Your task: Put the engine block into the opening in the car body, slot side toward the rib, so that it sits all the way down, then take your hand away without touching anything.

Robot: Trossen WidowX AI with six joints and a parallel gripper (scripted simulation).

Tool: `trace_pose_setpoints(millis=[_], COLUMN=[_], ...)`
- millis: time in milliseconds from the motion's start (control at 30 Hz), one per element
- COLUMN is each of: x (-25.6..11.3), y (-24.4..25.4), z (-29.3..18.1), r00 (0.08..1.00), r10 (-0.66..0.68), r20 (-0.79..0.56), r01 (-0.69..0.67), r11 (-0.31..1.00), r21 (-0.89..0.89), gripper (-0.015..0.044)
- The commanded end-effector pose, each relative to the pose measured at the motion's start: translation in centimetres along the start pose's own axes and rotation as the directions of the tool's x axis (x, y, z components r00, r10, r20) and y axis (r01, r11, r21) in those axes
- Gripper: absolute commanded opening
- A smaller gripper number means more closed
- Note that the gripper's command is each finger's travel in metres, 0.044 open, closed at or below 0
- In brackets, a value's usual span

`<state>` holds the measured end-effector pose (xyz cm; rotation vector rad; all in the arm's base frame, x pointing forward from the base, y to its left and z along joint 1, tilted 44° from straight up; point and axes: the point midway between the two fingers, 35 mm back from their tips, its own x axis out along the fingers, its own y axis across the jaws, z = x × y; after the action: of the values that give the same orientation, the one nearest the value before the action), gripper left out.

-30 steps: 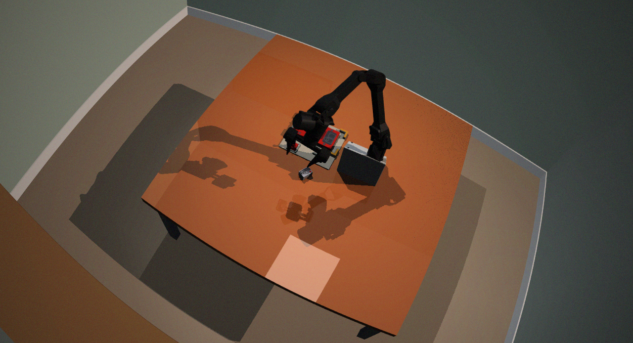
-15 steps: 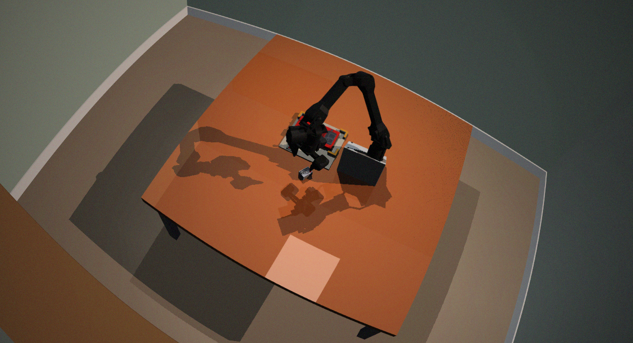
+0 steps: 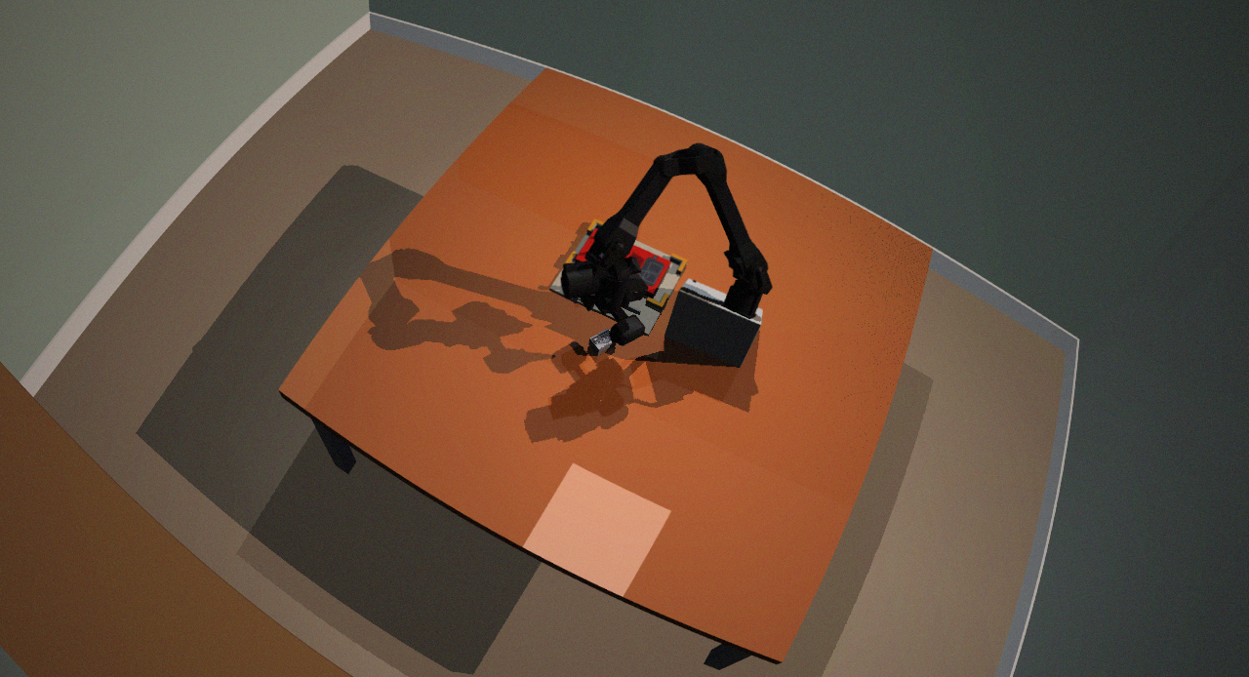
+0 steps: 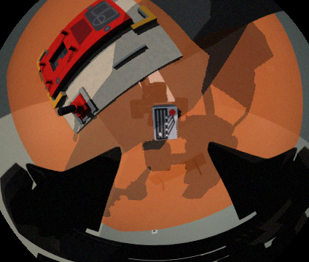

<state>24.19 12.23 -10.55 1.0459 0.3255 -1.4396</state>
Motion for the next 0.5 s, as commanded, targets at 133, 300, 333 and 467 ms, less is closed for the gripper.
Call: trace_pose_setpoints(millis=[133,300,333,467], x=[2.7,3.7,3.7,4.3], y=[-0.3,-0.3,-0.3,-0.3], z=[0.7,0.7,0.7,0.7], r00=[1.000,1.000,1.000,1.000], r10=[-0.006,-0.006,-0.006,-0.006], r20=[0.027,0.027,0.027,0.027], r01=[0.006,0.006,0.006,0.006], r11=[1.000,1.000,1.000,1.000], r21=[-0.007,-0.007,-0.007,-0.007], gripper=[0.0440,0.0440,0.0440,0.0440])
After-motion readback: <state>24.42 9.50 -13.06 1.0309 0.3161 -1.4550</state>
